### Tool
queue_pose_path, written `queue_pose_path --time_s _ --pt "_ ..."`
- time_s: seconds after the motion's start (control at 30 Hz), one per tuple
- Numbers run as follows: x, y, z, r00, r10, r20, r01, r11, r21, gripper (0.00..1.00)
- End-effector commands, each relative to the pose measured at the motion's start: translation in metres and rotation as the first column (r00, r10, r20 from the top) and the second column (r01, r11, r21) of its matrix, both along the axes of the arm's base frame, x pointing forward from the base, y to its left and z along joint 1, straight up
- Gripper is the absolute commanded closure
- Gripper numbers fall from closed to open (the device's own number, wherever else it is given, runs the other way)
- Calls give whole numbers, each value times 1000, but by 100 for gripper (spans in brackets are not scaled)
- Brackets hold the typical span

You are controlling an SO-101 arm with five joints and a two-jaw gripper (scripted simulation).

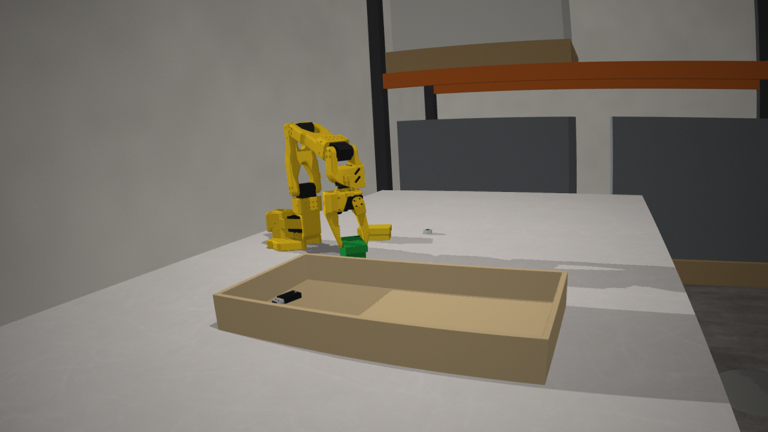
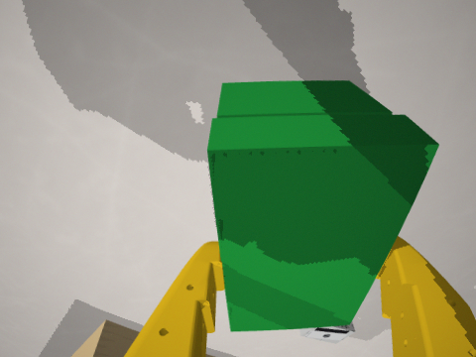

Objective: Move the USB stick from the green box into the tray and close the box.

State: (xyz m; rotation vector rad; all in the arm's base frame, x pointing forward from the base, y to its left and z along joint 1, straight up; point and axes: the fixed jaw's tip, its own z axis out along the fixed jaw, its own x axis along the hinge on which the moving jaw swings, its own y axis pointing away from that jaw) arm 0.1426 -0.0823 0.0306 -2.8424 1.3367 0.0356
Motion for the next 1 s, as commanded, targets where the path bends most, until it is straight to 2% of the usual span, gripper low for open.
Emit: queue_pose_path --time_s 0.0,0.97 --pt "4 0 1 1000 -3 20 4 1000 -10 79" --pt "5 0 -2 1000 -3 20 4 1000 -10 79"
